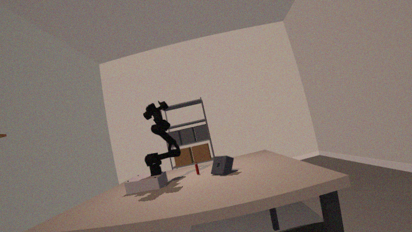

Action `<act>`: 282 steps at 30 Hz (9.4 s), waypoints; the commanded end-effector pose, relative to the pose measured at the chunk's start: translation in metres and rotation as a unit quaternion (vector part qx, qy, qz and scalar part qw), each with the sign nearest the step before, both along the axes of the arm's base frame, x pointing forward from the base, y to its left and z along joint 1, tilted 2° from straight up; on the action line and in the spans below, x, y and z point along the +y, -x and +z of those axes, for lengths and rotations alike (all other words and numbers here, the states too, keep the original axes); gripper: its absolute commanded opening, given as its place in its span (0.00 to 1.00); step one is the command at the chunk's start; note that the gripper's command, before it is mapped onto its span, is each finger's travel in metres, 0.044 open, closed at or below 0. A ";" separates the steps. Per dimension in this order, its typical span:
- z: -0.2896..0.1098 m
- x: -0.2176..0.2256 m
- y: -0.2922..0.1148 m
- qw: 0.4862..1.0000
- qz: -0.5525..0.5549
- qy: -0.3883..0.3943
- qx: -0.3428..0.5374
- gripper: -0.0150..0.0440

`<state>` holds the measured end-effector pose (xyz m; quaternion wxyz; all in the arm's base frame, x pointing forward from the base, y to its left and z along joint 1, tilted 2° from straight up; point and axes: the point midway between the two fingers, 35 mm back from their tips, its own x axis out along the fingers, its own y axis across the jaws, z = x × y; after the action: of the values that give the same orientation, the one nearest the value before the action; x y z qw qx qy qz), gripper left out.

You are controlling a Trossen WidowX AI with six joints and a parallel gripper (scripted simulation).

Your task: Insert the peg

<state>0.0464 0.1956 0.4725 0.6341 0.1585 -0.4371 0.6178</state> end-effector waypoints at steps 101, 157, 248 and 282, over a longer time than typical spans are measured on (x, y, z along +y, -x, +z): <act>-0.027 -0.440 -0.075 0.276 0.818 -0.499 -0.069 1.00; -0.256 -0.315 -0.290 -0.261 0.631 -0.676 -0.276 1.00; -0.453 -0.125 -0.230 -0.274 0.255 -0.826 -0.422 1.00; -0.453 -0.125 -0.230 -0.275 0.259 -0.824 -0.422 0.25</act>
<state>0.2765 0.0705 0.0190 0.6493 -0.3312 0.6161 0.2986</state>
